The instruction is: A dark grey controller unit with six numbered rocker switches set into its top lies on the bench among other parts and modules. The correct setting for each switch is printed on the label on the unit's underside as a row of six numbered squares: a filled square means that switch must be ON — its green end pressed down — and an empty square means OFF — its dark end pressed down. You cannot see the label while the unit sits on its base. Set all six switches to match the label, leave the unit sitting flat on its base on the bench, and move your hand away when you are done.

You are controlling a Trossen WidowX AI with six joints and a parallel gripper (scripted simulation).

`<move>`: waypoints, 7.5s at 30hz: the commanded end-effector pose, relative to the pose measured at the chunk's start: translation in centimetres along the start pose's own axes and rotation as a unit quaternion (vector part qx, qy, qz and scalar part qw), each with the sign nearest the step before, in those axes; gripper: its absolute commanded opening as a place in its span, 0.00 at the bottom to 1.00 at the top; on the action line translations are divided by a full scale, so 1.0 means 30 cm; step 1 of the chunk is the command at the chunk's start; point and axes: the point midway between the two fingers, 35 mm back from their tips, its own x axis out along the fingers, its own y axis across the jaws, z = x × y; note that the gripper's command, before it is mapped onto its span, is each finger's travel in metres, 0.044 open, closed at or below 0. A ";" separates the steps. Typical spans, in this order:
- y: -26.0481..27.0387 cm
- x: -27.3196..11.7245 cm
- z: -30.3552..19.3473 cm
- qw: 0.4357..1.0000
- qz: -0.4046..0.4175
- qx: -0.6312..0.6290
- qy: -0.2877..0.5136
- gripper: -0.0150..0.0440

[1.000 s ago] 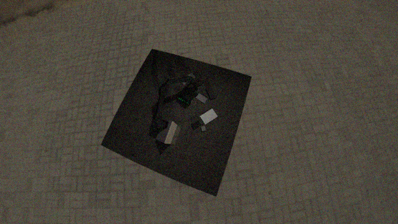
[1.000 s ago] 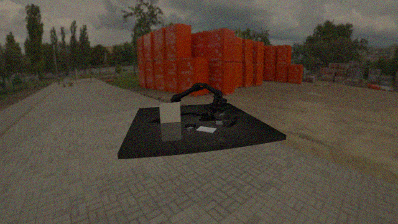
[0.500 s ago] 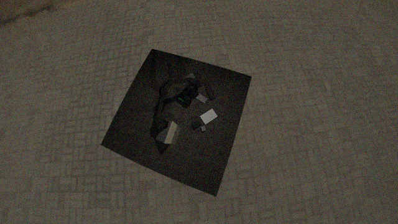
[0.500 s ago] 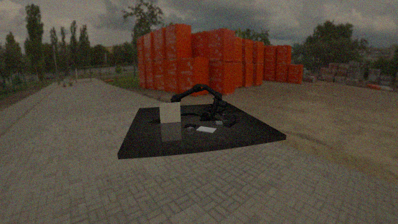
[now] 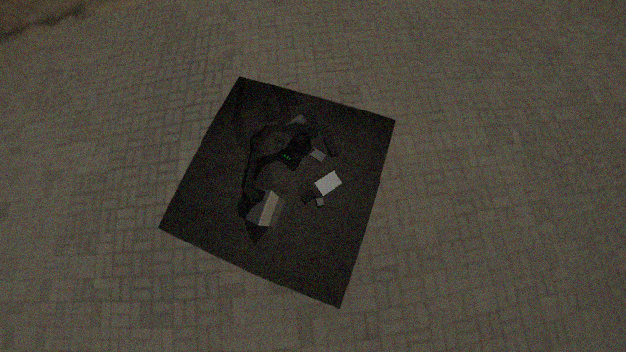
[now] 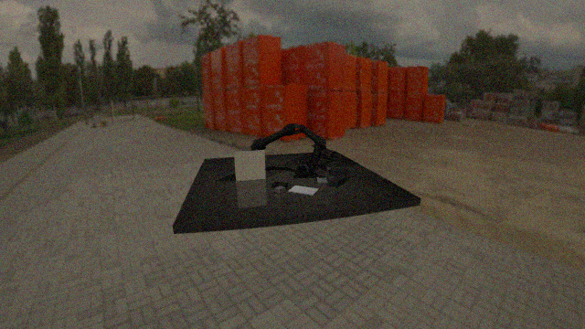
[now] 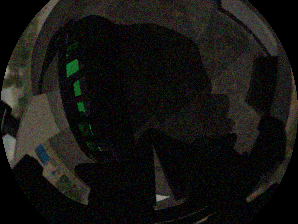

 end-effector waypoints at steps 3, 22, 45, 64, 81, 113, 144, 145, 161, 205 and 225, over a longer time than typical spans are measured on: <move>0.010 0.005 0.001 1.000 0.000 0.002 -0.003 0.25; 0.033 0.013 0.001 1.000 0.000 0.003 -0.003 0.25; 0.103 0.035 -0.001 1.000 0.001 0.003 -0.003 0.25; 0.179 0.059 -0.001 1.000 0.001 0.004 -0.003 0.25; 0.058 -0.140 -0.002 1.000 -0.003 0.002 -0.001 0.25; 0.254 -0.136 0.323 0.971 -0.193 0.135 0.043 0.25; 0.412 -0.091 0.280 0.956 -0.224 0.190 0.011 0.25; 0.410 -0.097 0.260 0.958 -0.215 0.190 0.010 0.25; 0.410 -0.134 0.098 0.973 -0.141 0.181 -0.030 0.25; 0.399 -0.116 0.097 0.972 -0.142 0.182 -0.027 0.25; 0.295 -0.158 0.199 0.973 -0.143 0.182 -0.028 0.25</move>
